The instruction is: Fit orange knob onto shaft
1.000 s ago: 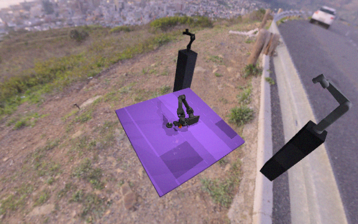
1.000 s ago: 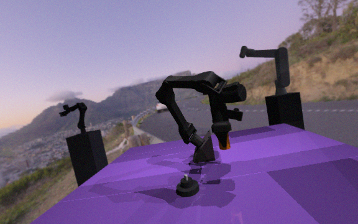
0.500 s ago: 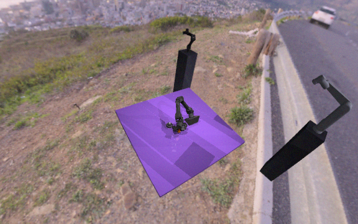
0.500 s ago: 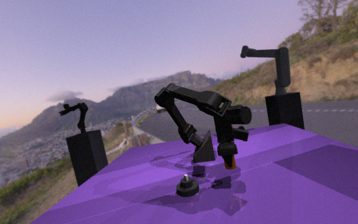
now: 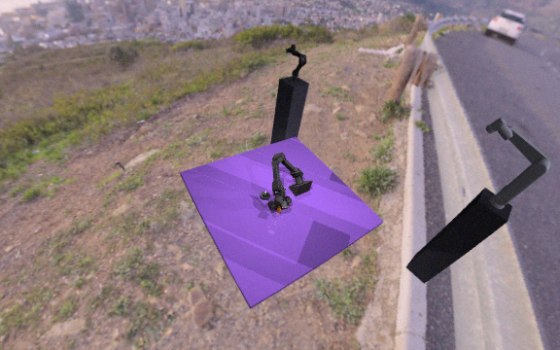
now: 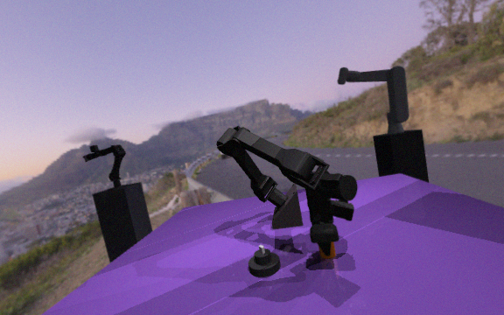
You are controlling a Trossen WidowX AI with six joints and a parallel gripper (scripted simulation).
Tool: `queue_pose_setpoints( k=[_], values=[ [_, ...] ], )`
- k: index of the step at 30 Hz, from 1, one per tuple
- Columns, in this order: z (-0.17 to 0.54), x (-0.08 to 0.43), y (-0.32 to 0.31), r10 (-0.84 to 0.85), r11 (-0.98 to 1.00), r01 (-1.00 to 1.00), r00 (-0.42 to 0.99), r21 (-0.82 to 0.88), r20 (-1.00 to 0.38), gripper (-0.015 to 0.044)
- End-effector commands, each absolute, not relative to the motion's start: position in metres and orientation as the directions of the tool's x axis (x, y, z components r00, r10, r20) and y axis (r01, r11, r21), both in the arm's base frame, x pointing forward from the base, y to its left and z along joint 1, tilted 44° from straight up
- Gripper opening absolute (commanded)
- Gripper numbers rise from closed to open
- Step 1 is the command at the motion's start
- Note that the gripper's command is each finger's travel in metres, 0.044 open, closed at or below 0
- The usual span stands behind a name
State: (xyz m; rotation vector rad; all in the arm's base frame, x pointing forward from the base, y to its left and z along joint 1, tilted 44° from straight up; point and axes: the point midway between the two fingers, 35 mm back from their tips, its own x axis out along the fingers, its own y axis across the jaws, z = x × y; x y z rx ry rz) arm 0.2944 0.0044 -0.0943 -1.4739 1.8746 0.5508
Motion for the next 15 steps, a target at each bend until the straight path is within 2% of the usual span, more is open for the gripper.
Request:
queue_pose_setpoints(
  k=[1, 3, 12, 15],
  values=[
    [-0.096, 0.294, 0.0029, -0.674, 0.264, -0.961, -0.126, -0.079, -0.728, 0.0],
    [-0.0962, 0.2939, 0.0031, -0.674, 0.264, -0.961, -0.126, -0.079, -0.728, 0.0],
    [-0.0949, 0.294, 0.0042, -0.672, 0.267, -0.96, -0.127, -0.079, -0.729, 0.0236],
    [-0.0949, 0.294, 0.0042, -0.672, 0.267, -0.96, -0.127, -0.079, -0.729, 0.024]
  ],
)
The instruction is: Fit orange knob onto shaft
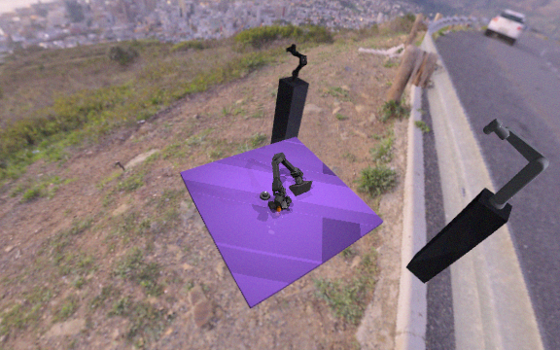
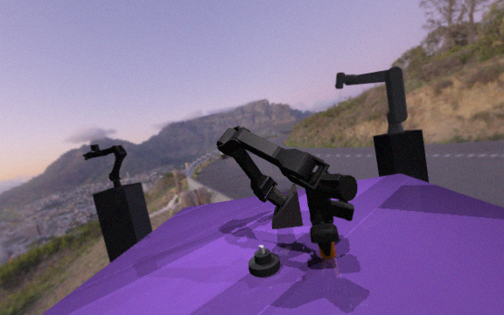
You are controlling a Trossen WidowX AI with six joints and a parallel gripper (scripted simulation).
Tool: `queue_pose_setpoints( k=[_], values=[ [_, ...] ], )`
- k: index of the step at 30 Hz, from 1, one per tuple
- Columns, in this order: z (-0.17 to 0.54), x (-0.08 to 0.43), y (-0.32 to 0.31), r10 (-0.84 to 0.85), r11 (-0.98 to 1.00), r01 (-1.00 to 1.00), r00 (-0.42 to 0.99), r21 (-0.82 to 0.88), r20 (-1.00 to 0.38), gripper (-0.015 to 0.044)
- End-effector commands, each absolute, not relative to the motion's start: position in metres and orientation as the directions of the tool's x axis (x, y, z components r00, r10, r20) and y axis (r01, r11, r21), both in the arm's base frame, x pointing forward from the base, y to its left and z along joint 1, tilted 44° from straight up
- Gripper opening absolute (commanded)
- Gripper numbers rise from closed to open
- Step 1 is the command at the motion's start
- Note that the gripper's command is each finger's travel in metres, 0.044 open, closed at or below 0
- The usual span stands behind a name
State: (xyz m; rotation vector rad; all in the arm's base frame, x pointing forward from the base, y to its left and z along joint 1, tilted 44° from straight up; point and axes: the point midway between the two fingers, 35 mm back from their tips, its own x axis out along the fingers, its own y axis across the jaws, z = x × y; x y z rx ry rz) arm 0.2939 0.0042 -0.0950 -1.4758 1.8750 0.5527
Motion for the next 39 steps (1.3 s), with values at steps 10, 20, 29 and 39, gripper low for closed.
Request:
queue_pose_setpoints(
  k=[10, 20, 29, 39],
  values=[
    [-0.095, 0.294, 0.004, -0.672, 0.267, -0.96, -0.127, -0.079, -0.729, 0.024],
    [-0.039, 0.304, 0.057, -0.672, 0.265, -0.961, -0.126, -0.077, -0.73, 0.0424],
    [-0.04, 0.304, 0.056, -0.672, 0.264, -0.961, -0.126, -0.077, -0.73, 0.044],
    [-0.053, 0.302, 0.044, -0.672, 0.264, -0.961, -0.126, -0.078, -0.73, 0.044]
  ],
)
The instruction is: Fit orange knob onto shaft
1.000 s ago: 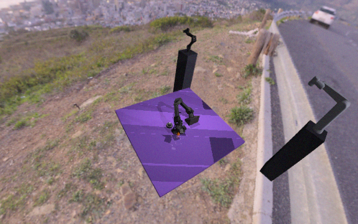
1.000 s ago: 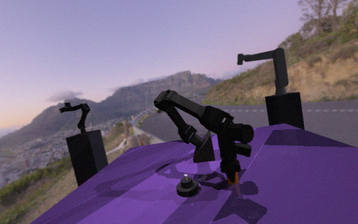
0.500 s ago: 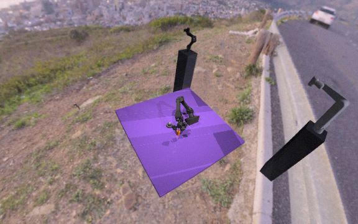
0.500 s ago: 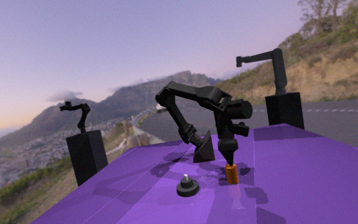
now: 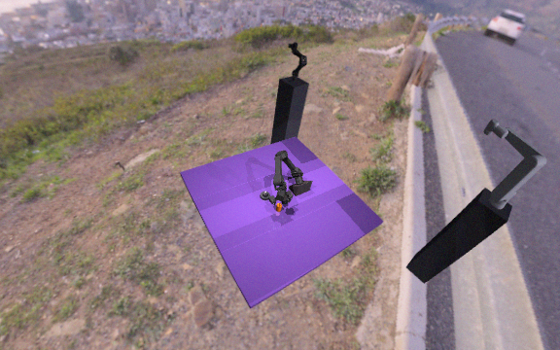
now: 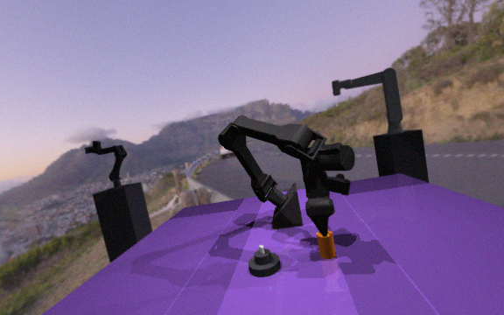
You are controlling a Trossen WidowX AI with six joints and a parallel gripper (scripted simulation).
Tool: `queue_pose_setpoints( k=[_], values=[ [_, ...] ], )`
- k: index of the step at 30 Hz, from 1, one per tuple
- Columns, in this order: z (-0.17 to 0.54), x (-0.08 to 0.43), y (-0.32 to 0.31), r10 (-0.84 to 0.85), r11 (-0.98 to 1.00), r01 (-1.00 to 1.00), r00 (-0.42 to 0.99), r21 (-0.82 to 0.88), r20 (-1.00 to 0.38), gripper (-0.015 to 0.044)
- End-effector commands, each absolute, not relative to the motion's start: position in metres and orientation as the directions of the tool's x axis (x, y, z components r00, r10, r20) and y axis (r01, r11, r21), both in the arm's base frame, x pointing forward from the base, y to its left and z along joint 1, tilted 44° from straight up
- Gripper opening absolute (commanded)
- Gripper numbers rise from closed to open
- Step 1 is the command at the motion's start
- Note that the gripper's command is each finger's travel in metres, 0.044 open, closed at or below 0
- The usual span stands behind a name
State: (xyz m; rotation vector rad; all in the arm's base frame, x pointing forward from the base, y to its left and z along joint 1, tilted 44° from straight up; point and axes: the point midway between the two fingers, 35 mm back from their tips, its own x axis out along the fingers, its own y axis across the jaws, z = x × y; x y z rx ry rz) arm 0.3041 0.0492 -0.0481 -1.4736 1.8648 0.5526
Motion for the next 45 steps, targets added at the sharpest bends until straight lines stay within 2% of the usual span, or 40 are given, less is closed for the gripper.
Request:
queue_pose_setpoints(
  k=[1, 39, 45],
  values=[
    [-0.054, 0.302, 0.043, -0.672, 0.264, -0.961, -0.126, -0.078, -0.73, 0.044],
    [-0.096, 0.294, 0.003, -0.674, 0.264, -0.961, -0.126, -0.079, -0.728, 0.044],
    [-0.096, 0.294, 0.003, -0.674, 0.264, -0.961, -0.126, -0.079, -0.728, 0.0282]
  ],
)
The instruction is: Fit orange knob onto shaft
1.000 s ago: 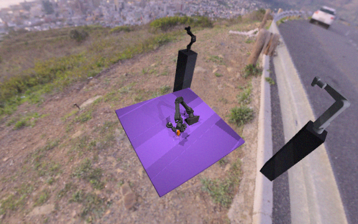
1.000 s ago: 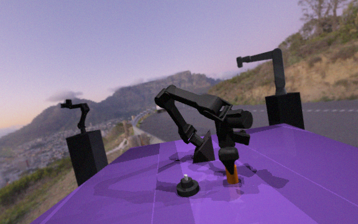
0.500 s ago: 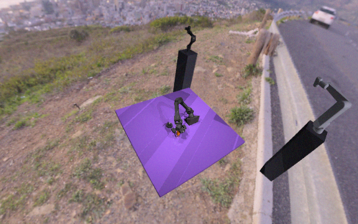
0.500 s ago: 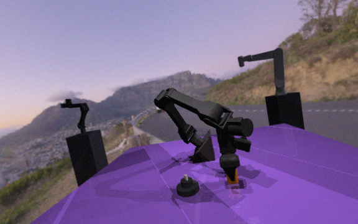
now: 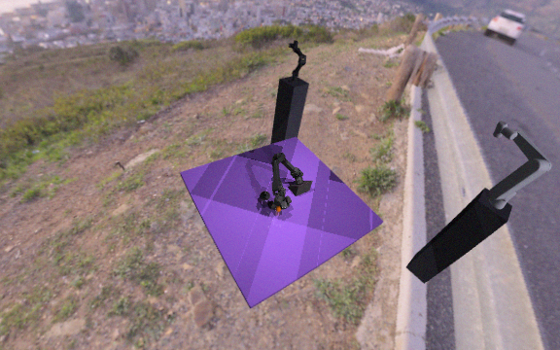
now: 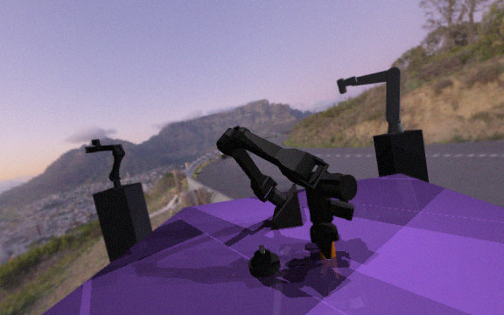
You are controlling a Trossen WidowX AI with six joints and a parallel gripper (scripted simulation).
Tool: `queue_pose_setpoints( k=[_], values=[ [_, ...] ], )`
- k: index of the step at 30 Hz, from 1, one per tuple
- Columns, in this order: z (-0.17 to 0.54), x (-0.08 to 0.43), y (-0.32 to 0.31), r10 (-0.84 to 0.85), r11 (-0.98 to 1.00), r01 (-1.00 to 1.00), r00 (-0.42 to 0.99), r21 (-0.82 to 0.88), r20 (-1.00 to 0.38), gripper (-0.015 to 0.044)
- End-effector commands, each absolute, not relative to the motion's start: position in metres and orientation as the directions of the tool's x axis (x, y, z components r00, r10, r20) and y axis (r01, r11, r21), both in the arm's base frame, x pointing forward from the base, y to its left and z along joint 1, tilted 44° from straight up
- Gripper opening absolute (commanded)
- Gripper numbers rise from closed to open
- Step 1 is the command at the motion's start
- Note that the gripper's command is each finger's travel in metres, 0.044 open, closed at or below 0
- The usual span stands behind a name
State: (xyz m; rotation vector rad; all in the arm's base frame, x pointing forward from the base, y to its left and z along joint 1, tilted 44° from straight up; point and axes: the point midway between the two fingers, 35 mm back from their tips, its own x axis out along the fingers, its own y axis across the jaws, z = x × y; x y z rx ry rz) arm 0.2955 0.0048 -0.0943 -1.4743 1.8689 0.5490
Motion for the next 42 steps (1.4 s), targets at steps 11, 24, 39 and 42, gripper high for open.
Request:
queue_pose_setpoints(
  k=[11, 24, 39, 42],
  values=[
    [-0.096, 0.294, 0.003, -0.674, 0.264, -0.961, -0.126, -0.079, -0.728, 0.0111],
    [-0.074, 0.304, 0.028, -0.671, 0.263, -0.962, -0.124, -0.078, -0.731, 0.0],
    [-0.042, 0.314, 0.061, -0.668, 0.264, -0.961, -0.123, -0.079, -0.734, 0.0],
    [-0.035, 0.315, 0.068, -0.668, 0.265, -0.961, -0.123, -0.079, -0.734, 0.0]
  ],
)
